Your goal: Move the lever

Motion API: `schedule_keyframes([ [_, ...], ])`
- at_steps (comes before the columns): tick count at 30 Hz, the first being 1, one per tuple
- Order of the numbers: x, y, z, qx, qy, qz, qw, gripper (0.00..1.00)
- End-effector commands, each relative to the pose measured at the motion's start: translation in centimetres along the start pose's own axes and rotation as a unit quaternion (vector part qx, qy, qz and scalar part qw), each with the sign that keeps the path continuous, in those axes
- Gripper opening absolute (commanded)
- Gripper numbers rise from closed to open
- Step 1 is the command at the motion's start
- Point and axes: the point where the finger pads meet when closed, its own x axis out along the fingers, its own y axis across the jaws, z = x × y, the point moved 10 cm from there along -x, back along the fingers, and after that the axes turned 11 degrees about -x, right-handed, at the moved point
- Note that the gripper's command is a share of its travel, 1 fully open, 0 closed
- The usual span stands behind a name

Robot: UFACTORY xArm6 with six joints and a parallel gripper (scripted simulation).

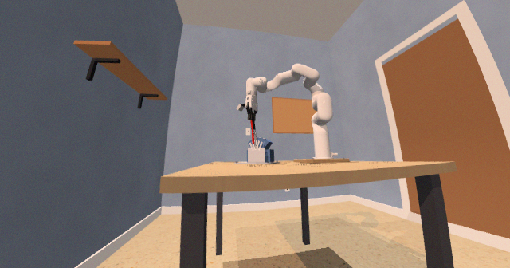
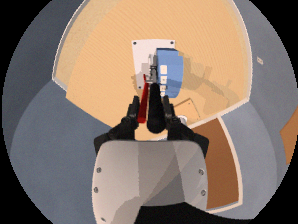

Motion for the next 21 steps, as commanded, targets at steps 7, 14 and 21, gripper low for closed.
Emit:
schedule_keyframes([
  [7,0.16,-0.04,0.08,0.0,-0.002,0.0,1.0,0.0],
  [14,0.19,-0.01,-0.06,0.0,-0.002,0.0,1.0,0.0],
  [21,0.26,0.08,-0.53,0.0,-0.002,0.0,1.0,0.0],
])
